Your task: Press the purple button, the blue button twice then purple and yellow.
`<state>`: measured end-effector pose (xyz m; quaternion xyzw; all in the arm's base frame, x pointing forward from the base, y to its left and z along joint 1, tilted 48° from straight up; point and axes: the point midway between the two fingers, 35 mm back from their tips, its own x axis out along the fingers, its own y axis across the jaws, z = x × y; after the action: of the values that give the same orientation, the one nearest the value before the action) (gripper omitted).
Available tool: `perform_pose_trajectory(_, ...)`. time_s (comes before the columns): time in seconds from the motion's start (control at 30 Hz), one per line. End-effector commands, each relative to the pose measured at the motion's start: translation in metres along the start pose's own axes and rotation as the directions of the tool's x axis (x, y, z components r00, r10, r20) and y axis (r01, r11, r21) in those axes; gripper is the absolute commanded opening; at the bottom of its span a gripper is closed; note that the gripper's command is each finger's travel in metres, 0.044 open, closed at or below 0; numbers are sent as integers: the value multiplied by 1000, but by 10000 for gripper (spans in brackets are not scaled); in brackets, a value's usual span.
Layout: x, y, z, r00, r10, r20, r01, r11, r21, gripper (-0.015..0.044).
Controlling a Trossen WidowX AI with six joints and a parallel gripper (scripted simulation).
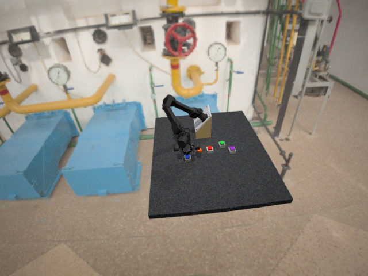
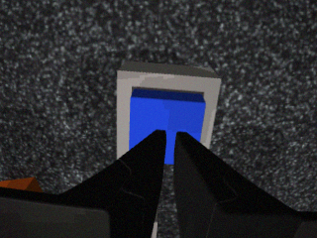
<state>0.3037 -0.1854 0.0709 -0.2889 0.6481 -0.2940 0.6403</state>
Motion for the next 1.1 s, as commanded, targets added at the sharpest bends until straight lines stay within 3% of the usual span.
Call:
perform_pose_trajectory(0.0, 6, 2, -1, 1000, 4, -3, -4, 1000, -7, 20)
perform_pose_trajectory(0.83, 17, 2, -2, 1000, 3, -3, -3, 1000, -7, 20)
perform_pose_trajectory(1.07, -16, 2, -2, 1000, 4, -3, -4, 1000, -7, 20)
